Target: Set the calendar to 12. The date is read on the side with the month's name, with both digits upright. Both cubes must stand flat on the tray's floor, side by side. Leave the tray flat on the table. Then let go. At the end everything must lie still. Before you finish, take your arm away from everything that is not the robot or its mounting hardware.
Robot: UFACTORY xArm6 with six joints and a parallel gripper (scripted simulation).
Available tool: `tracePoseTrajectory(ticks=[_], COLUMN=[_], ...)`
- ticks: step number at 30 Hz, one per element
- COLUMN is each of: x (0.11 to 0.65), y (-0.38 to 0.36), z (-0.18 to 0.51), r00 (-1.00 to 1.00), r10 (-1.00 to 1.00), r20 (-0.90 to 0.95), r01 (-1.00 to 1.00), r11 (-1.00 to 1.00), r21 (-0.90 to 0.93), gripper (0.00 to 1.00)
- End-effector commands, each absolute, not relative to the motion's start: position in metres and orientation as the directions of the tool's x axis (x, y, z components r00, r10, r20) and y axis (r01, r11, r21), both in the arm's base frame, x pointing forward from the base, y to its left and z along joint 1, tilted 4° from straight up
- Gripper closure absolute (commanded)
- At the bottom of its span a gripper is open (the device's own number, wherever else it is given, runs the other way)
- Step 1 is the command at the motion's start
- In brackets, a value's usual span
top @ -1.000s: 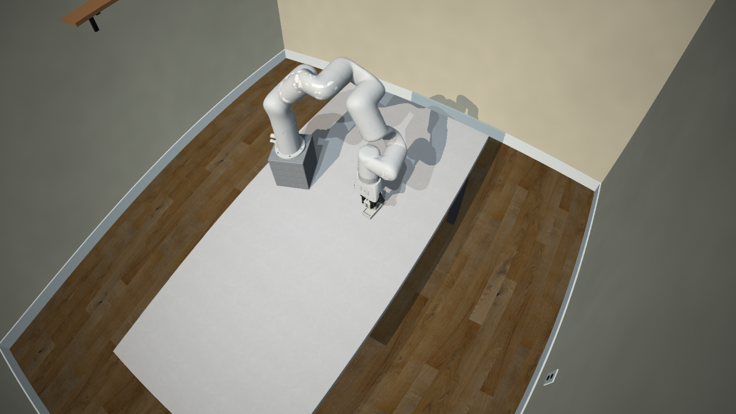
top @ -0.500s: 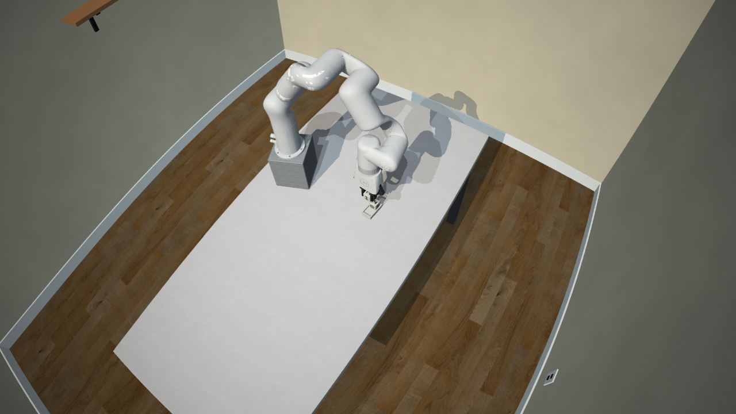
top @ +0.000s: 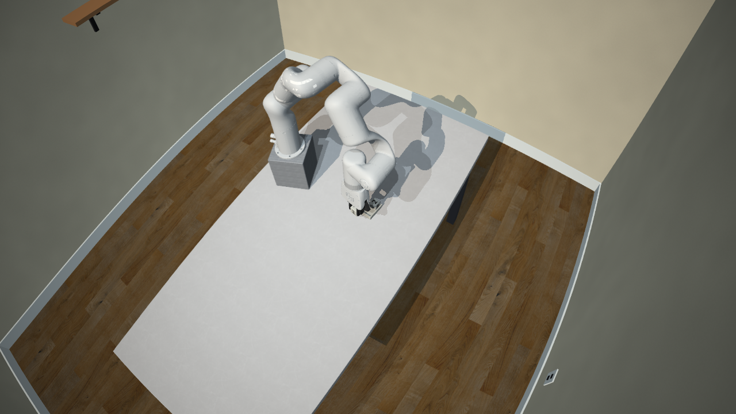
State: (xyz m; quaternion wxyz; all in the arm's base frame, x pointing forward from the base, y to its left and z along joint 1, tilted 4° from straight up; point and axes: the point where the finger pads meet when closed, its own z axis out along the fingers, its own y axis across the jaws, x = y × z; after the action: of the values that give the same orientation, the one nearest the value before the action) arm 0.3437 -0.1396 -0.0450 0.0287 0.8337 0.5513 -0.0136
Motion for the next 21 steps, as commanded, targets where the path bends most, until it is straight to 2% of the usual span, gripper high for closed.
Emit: tracePoseTrajectory(ticks=[1,21], x=[0.34,0.341], y=[-0.158,-0.159], z=[-0.045,-0.062], r00=[0.416,0.415], r10=[0.908,0.908], r20=[-0.05,-0.049], r01=[0.909,0.91], r11=[-0.414,-0.414], r21=[0.037,0.036], gripper=[0.71,0.71])
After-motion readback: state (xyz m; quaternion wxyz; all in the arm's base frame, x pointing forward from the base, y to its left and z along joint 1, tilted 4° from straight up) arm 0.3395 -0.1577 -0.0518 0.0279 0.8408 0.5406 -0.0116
